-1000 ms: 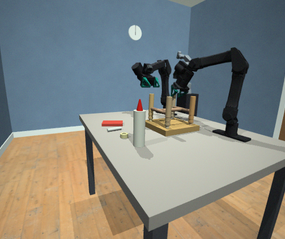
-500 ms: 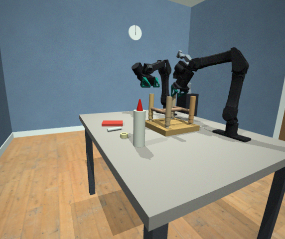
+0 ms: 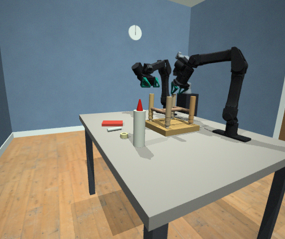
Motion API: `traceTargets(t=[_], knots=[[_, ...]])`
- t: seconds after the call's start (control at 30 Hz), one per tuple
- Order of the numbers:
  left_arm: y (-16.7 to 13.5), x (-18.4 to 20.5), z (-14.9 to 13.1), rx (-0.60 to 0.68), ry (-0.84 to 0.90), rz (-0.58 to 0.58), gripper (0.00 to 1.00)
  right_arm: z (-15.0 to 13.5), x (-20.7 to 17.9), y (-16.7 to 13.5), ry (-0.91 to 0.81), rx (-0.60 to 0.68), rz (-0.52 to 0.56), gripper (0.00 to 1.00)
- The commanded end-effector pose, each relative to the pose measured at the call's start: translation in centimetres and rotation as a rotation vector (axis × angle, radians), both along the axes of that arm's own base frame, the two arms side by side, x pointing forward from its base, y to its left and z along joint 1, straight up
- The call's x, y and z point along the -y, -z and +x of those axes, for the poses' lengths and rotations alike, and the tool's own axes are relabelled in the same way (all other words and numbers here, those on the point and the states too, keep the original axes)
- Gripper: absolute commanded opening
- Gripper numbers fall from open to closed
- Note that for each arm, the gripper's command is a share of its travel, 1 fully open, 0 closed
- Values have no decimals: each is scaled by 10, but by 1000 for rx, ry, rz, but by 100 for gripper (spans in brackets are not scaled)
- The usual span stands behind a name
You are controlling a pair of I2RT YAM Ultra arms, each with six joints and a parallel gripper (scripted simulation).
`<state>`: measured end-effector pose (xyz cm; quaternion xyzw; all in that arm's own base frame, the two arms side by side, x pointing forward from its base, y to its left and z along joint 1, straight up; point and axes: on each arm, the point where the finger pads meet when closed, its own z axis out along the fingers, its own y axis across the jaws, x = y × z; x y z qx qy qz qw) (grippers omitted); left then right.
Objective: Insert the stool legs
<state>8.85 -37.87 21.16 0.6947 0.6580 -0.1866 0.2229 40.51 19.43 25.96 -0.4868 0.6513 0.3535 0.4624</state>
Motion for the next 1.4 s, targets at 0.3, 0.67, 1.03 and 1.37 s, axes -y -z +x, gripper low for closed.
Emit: traceTargets(t=[0.3,0.67,1.03,1.37], knots=[[-38,0,0,7,1,-64,69,-3,1,-12,-6,18,6,69],[-53,5,2,16,0,-93,0,-3,1,-12,-6,18,6,69],[-53,5,2,16,0,-94,0,22,16,22,147,-8,-145,69],[-66,-10,80,70,-247,-223,0,31,46,-2,348,45,-162,0]])
